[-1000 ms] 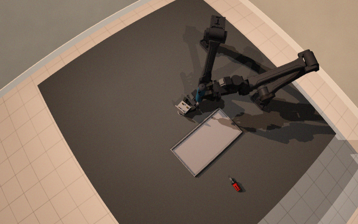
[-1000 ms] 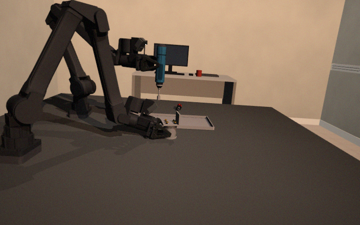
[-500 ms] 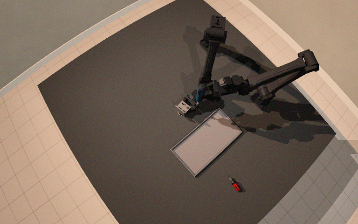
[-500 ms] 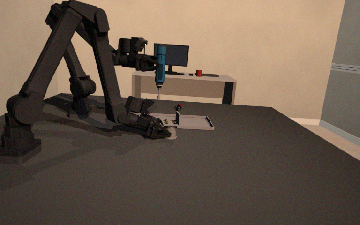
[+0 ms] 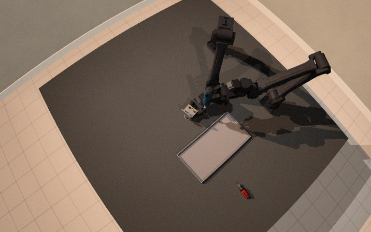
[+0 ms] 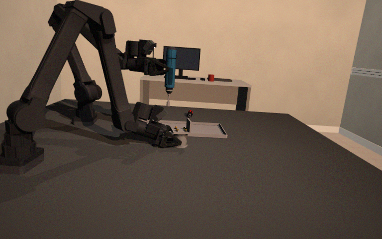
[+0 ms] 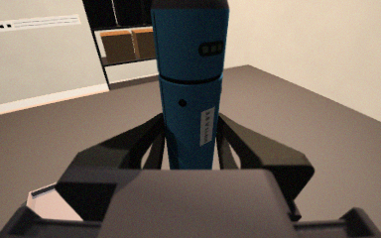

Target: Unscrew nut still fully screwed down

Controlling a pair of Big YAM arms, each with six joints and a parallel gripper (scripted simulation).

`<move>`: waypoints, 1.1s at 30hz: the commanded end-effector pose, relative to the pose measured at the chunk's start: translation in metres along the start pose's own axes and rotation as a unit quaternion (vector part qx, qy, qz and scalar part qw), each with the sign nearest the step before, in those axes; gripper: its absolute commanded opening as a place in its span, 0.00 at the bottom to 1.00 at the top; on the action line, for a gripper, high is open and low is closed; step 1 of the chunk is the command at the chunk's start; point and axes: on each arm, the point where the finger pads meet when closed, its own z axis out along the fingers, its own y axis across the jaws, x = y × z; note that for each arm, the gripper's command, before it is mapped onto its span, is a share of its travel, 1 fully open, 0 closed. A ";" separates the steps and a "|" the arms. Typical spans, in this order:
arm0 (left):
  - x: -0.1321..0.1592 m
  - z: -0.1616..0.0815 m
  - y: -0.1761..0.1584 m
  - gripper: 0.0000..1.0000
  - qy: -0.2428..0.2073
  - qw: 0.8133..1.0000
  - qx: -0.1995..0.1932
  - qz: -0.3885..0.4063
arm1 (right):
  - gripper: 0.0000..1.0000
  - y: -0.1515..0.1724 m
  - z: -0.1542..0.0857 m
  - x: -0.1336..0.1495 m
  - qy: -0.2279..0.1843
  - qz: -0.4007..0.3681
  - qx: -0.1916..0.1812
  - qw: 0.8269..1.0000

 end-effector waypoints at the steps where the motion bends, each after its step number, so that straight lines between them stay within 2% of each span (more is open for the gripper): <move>1: -0.071 0.011 0.005 0.42 -0.079 0.997 -0.004 -0.005 | 0.59 0.004 0.003 -0.010 -0.009 0.009 -0.002 1.000; 33: -0.076 0.011 0.005 0.42 -0.085 0.996 -0.004 -0.006 | 0.59 0.004 0.003 -0.010 -0.009 0.009 -0.002 1.000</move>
